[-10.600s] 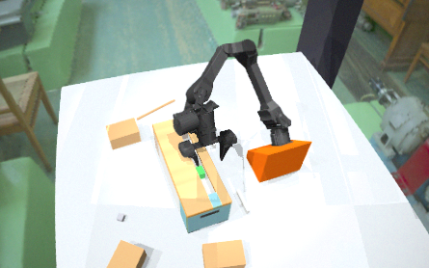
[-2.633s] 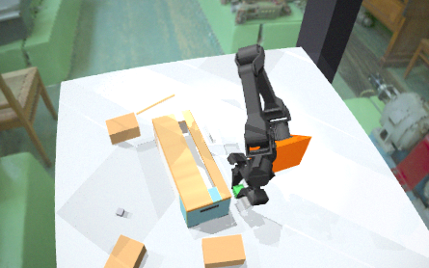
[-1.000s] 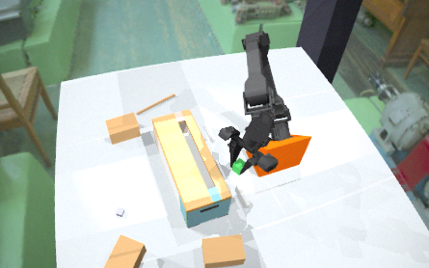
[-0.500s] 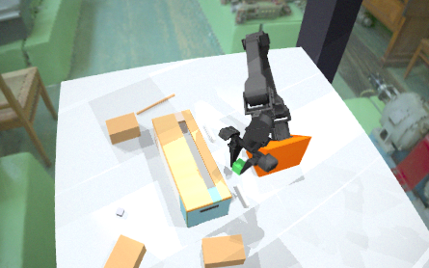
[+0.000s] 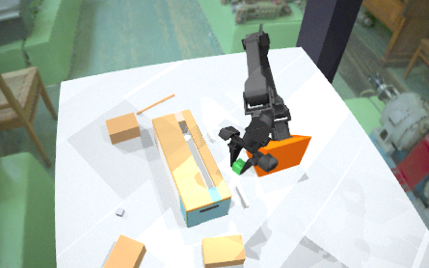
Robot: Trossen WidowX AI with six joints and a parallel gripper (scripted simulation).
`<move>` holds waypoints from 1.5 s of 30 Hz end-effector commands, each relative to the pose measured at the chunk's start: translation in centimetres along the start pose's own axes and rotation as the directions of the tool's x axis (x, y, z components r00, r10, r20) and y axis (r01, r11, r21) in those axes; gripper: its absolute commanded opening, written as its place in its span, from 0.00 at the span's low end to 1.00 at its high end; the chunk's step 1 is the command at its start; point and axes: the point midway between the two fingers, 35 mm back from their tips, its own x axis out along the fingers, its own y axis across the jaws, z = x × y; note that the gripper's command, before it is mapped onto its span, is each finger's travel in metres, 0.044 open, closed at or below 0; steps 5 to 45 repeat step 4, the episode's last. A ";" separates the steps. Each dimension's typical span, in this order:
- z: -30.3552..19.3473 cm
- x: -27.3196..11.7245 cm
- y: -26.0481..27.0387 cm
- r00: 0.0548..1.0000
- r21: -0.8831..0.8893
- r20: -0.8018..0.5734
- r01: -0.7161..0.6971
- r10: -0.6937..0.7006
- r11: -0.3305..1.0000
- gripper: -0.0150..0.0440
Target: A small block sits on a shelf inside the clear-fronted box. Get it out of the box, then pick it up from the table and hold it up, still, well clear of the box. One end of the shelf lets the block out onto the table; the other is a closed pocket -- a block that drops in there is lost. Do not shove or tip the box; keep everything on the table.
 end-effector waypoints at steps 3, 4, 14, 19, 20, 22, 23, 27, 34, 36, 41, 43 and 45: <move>0.0 0.0 0.0 1.000 -0.007 0.002 0.003 -0.003 1.000 0.25; 0.0 0.0 0.0 1.000 -0.007 0.002 0.003 -0.003 1.000 0.25; 0.0 0.0 0.0 1.000 -0.007 0.002 0.003 -0.003 1.000 0.25; 0.0 0.0 0.0 1.000 -0.007 0.002 0.003 -0.003 1.000 0.25; 0.0 0.0 0.0 1.000 -0.007 0.002 0.003 -0.003 1.000 0.25; 0.0 0.0 0.0 1.000 -0.007 0.002 0.003 -0.003 1.000 0.25; 0.0 0.0 0.0 1.000 -0.007 0.002 0.003 -0.003 1.000 0.25; 0.0 0.0 0.0 1.000 -0.007 0.002 0.003 -0.003 1.000 0.25; 0.0 0.0 0.0 1.000 -0.007 0.002 0.003 -0.003 1.000 0.25; 0.0 0.0 0.0 1.000 -0.007 0.002 0.003 -0.003 1.000 0.25; 0.0 0.0 0.0 1.000 -0.007 0.002 0.003 -0.003 1.000 0.25; 0.0 0.0 0.0 1.000 -0.007 0.002 0.003 -0.003 1.000 0.25; 0.0 0.0 0.0 1.000 -0.007 0.002 0.003 -0.003 1.000 0.25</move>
